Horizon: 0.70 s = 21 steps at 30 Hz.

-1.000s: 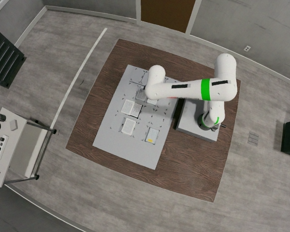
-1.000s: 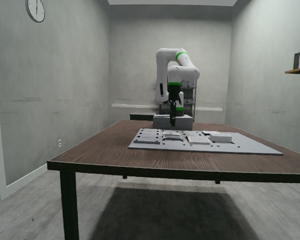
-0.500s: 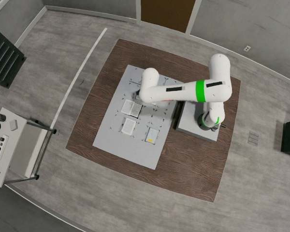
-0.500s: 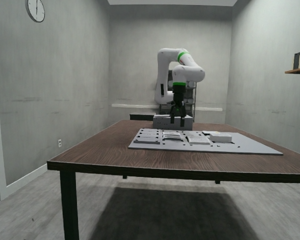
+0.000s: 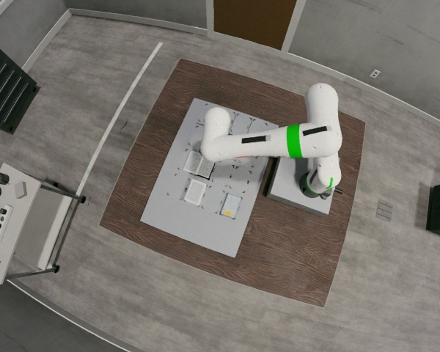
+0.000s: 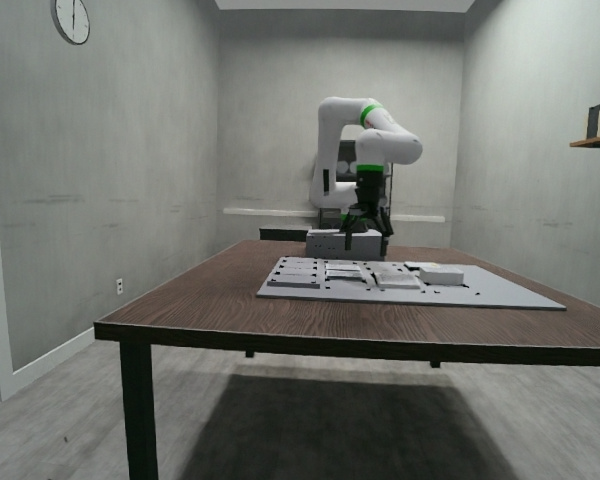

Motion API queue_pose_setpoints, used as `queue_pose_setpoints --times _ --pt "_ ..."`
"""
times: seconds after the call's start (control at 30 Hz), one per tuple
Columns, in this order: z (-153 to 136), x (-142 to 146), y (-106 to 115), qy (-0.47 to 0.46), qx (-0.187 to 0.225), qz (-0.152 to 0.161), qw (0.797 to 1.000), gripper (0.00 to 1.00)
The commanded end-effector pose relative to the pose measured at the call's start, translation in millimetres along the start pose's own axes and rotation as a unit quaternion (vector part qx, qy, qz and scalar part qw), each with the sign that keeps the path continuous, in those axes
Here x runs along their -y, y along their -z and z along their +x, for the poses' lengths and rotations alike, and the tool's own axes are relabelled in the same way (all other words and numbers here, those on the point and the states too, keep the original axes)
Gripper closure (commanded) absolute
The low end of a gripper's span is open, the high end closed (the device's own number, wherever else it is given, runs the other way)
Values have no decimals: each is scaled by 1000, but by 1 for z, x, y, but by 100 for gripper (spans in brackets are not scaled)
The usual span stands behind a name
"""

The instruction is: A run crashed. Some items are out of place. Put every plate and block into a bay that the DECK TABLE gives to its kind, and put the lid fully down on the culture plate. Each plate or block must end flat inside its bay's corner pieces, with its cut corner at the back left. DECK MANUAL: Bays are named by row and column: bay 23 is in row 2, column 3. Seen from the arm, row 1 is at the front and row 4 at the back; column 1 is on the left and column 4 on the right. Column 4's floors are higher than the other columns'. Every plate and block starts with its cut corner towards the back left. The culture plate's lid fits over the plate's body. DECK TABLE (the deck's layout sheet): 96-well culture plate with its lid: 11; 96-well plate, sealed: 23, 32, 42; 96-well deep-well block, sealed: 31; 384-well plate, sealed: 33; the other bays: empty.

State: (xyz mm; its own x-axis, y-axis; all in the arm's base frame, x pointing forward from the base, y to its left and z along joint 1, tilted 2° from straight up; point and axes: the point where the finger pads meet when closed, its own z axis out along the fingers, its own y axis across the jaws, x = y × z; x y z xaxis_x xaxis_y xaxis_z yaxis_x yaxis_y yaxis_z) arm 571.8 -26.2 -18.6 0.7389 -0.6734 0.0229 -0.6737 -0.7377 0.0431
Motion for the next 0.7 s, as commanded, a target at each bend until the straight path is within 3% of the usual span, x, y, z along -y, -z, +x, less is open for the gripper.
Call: queue_pose_setpoints --times 0.0,0.27,0.6,0.67 --pt "3 21 0 90 5 1 996 0" --pt "6 45 -1 189 5 2 982 0" --pt "11 85 -3 346 5 3 938 0" --pt "12 93 -4 346 5 3 938 0"
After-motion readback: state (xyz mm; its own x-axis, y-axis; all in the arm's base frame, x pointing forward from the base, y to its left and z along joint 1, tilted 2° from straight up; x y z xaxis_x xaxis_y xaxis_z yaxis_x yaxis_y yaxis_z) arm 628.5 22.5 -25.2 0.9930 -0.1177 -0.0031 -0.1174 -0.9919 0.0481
